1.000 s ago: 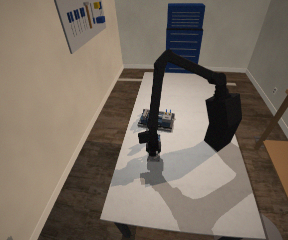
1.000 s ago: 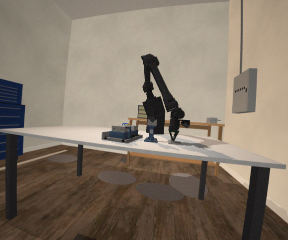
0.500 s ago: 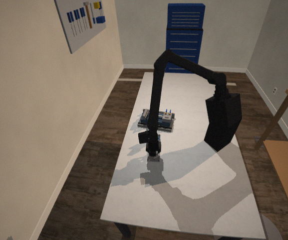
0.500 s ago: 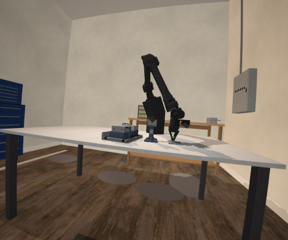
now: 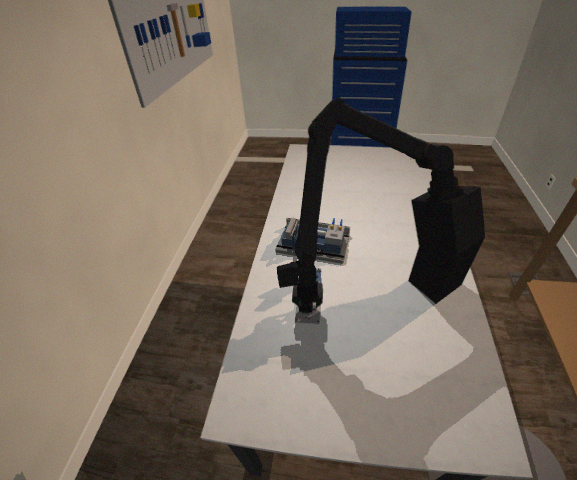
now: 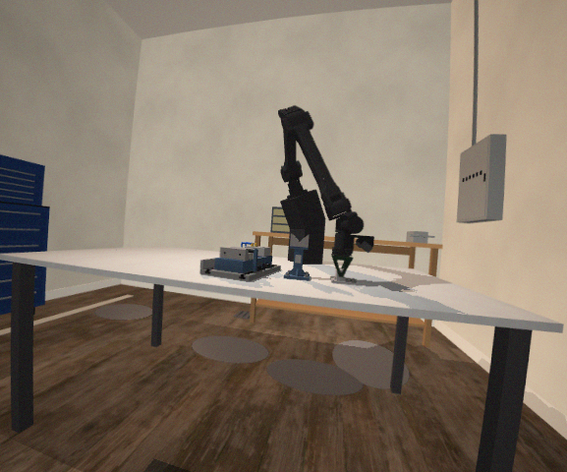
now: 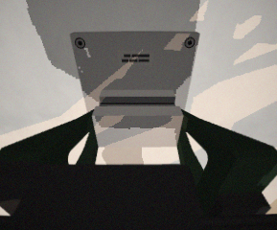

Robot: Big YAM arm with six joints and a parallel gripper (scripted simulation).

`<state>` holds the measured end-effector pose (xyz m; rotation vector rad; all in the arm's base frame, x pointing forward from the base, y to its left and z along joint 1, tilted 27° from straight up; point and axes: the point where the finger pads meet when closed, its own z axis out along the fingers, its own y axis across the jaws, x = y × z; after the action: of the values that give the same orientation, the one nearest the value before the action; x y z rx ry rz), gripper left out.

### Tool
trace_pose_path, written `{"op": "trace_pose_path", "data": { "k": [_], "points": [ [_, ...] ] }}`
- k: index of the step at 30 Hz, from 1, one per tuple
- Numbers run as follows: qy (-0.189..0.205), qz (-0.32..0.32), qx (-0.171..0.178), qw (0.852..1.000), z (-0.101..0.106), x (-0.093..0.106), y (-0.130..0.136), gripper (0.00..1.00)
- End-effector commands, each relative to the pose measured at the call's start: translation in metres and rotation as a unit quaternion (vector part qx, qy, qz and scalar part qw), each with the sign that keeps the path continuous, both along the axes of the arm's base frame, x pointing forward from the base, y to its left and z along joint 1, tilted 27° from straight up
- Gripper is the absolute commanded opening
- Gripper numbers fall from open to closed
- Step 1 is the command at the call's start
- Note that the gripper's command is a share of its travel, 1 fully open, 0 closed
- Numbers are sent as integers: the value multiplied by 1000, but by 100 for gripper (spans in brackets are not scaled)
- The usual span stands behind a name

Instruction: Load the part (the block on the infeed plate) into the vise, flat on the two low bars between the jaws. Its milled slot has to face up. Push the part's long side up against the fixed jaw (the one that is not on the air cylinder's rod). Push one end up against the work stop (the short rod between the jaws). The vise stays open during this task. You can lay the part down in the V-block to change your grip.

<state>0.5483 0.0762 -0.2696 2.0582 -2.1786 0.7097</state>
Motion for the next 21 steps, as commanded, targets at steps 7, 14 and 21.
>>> {"op": "trace_pose_path", "data": {
  "k": [7,14,21],
  "points": [
    [-6,5,3,1000,15,2,12,0],
    [-6,5,2,1000,21,0,15,0],
    [-7,5,2,1000,35,-4,21,0]
  ]
}}
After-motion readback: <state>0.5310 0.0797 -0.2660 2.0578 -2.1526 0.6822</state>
